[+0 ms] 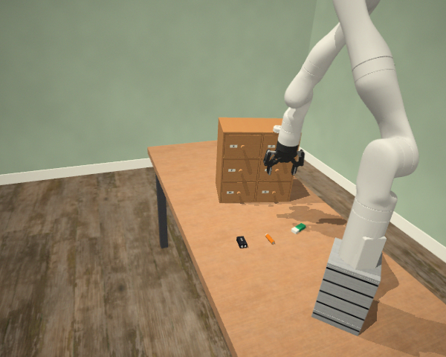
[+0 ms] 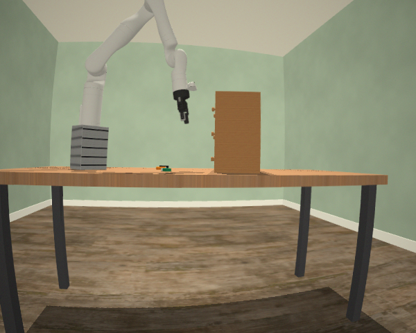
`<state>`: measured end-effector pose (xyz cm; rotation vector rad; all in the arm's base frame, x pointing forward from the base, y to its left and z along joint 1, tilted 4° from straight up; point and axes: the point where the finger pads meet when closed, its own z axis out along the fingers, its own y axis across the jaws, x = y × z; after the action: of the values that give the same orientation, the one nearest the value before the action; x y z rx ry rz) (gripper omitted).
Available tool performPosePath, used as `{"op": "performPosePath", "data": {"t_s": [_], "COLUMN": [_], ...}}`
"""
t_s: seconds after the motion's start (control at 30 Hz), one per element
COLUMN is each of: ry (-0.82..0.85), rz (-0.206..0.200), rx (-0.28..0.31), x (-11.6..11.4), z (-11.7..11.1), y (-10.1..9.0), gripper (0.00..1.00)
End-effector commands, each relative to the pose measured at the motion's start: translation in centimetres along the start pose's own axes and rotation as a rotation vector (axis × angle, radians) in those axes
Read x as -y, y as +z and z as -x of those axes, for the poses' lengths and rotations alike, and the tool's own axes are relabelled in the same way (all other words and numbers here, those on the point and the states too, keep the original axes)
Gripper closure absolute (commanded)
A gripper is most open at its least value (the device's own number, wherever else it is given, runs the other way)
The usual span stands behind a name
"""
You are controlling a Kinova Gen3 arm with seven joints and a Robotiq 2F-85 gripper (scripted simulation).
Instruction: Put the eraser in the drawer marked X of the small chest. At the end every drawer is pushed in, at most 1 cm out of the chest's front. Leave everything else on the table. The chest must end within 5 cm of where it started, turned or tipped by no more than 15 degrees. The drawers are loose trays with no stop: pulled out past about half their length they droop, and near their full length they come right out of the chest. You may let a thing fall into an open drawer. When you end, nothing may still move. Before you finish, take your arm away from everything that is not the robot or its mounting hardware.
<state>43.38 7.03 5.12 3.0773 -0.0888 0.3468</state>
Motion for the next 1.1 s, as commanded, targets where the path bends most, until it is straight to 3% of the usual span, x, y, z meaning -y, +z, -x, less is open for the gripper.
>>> {"op": "performPosePath", "data": {"t_s": [0.0,1.07], "ry": [-0.014,-0.014], "rz": [0.0,-0.001], "rx": [-0.012,-0.2], "x": [0.5,0.5], "z": [0.2,-0.7], "y": [0.1,1.8], "gripper": [0.0,0.0]}}
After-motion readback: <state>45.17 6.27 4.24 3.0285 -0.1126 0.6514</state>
